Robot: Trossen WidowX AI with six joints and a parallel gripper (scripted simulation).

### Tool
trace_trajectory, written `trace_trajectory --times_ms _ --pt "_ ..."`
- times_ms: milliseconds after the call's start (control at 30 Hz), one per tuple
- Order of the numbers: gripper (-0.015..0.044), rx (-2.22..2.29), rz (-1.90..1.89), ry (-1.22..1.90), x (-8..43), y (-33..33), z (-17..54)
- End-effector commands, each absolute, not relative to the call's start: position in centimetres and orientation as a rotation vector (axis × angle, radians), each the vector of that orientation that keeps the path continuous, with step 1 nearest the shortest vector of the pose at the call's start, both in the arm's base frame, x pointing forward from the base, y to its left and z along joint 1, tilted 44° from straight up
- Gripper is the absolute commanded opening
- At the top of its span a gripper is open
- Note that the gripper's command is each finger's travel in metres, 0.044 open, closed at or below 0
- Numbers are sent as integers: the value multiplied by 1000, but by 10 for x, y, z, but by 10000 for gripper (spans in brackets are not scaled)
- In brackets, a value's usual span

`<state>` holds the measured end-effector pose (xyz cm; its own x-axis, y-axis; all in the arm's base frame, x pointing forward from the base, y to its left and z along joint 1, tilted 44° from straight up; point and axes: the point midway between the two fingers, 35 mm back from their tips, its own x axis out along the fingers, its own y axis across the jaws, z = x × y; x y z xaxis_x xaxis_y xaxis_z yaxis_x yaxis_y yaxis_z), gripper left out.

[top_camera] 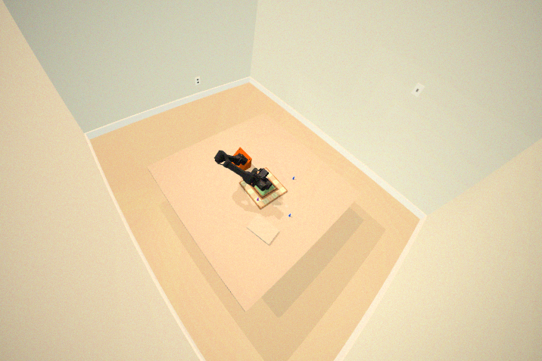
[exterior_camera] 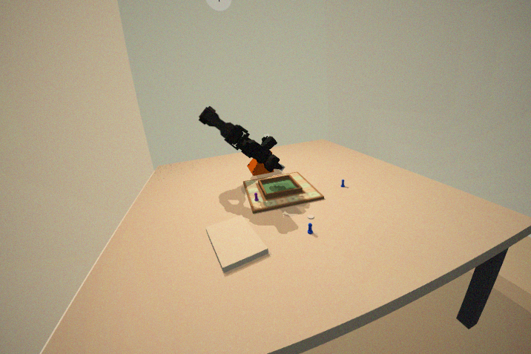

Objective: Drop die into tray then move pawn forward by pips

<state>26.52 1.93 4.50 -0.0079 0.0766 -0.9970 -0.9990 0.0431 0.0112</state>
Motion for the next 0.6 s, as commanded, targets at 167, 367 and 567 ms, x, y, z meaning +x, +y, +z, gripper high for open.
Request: trace_trajectory --times_ms 167,367,567 --pt "0 -1124 1207 1152 272 23 72" --pt "0 -1133 1202 1145 274 23 73" --pt "53 -1133 1202 1145 274 23 73"
